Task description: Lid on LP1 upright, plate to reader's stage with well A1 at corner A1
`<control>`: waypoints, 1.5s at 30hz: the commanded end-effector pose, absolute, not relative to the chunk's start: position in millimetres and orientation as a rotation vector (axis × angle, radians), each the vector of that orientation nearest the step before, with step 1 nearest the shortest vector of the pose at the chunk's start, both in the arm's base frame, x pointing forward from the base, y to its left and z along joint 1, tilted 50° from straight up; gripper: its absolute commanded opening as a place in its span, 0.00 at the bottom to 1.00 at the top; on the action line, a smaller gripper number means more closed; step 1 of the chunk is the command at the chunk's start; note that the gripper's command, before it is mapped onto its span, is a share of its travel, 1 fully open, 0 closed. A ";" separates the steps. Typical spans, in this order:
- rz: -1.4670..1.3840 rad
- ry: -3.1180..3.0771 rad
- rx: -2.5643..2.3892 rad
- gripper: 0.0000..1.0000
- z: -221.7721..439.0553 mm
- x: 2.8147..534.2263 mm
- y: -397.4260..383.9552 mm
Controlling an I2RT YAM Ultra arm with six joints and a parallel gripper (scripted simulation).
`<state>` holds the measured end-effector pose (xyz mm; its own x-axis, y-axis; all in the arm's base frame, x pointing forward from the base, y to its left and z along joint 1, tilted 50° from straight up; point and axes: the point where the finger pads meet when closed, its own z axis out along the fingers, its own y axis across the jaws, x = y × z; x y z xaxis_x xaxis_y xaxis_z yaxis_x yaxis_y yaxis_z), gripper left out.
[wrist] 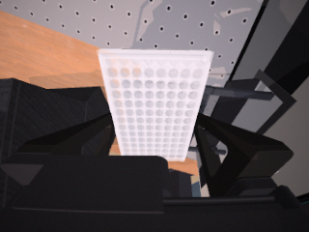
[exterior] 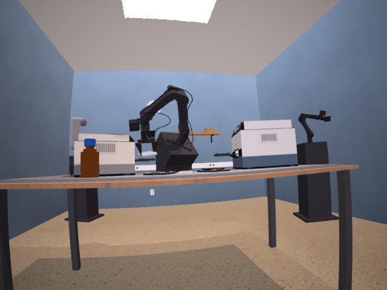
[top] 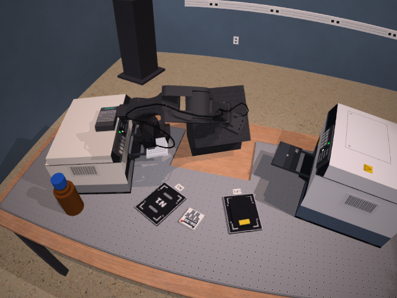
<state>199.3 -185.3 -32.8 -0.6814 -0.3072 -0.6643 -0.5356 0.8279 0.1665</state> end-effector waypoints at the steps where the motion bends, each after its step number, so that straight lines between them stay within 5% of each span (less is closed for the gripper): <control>1: 0.413 2.435 -0.531 0.86 -21.9 205.8 -203.3; 45: 0.279 2.450 -0.412 0.86 31.5 276.7 -171.9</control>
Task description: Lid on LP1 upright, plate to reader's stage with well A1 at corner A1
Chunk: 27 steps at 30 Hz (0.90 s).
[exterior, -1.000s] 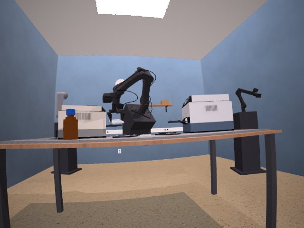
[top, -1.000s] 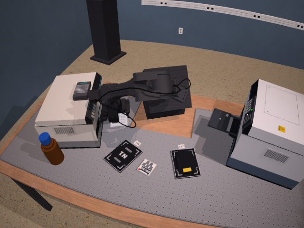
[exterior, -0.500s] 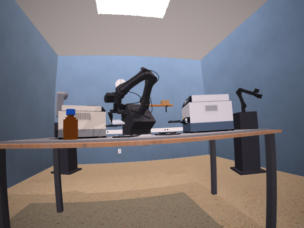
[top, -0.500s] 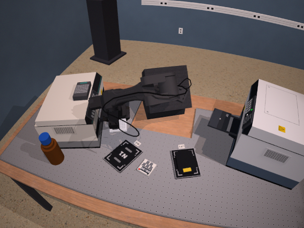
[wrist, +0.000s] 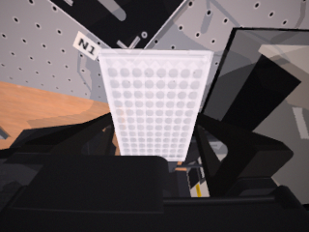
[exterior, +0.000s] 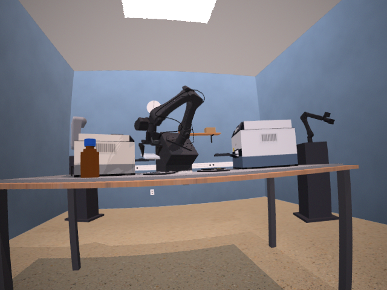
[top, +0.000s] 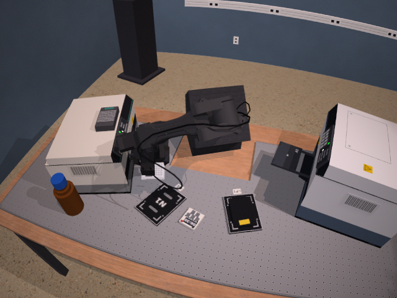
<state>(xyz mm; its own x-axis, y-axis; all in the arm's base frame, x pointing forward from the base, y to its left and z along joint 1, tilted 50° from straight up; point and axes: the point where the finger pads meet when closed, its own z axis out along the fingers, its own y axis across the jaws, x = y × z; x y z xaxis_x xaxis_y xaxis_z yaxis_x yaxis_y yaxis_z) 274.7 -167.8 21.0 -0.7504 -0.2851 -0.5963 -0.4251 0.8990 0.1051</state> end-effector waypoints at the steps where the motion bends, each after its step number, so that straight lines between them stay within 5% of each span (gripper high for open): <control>1: 0.281 2.449 -0.418 0.86 33.2 279.6 -169.7; 27: 0.163 2.434 -0.544 0.86 72.8 321.8 -153.0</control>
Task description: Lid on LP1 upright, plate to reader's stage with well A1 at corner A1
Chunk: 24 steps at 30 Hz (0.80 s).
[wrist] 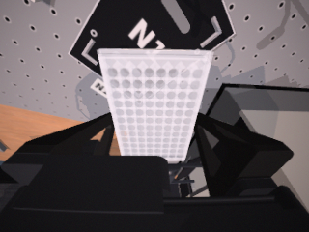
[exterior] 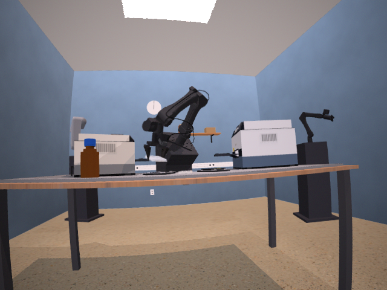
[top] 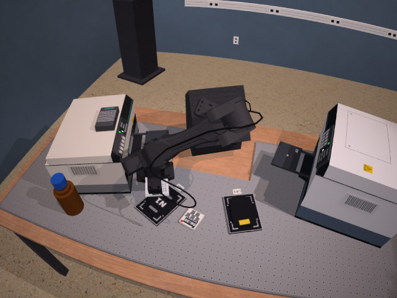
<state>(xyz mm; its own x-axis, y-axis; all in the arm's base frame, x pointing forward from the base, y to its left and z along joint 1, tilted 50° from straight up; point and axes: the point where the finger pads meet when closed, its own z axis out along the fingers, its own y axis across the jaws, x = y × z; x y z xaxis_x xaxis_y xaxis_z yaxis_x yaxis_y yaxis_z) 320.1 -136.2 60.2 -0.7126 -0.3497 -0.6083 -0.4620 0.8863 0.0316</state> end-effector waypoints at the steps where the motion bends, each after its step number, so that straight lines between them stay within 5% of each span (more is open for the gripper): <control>1: 0.159 2.427 -0.560 0.86 76.1 326.0 -149.7; 24: 0.132 2.388 -0.648 0.86 104.4 354.8 -103.5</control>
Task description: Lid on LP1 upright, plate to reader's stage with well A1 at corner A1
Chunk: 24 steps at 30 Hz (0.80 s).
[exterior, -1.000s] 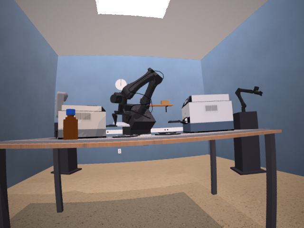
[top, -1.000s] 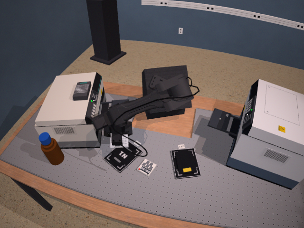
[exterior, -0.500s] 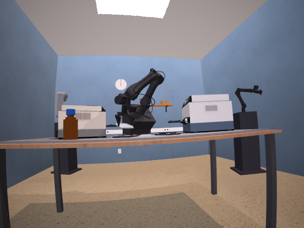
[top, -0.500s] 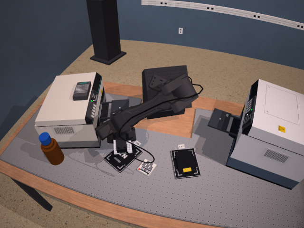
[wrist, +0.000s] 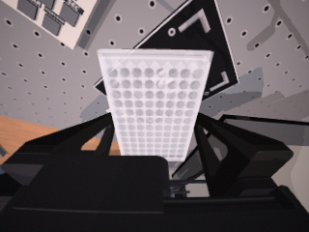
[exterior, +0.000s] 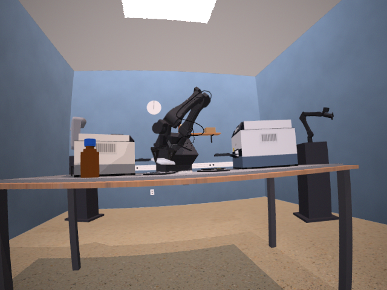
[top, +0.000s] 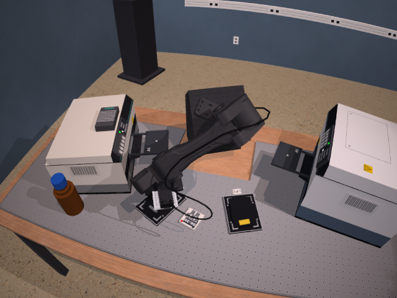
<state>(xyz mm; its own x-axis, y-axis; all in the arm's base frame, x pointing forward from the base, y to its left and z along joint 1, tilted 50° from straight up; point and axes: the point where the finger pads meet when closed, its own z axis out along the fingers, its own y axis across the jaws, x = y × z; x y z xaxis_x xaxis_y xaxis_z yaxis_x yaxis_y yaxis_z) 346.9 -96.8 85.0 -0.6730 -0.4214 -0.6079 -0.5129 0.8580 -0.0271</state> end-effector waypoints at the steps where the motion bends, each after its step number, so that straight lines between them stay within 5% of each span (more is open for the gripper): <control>1: 0.135 2.389 -0.647 0.86 105.6 355.5 -101.1; 24: 0.071 2.343 -0.796 0.86 130.3 369.2 -52.7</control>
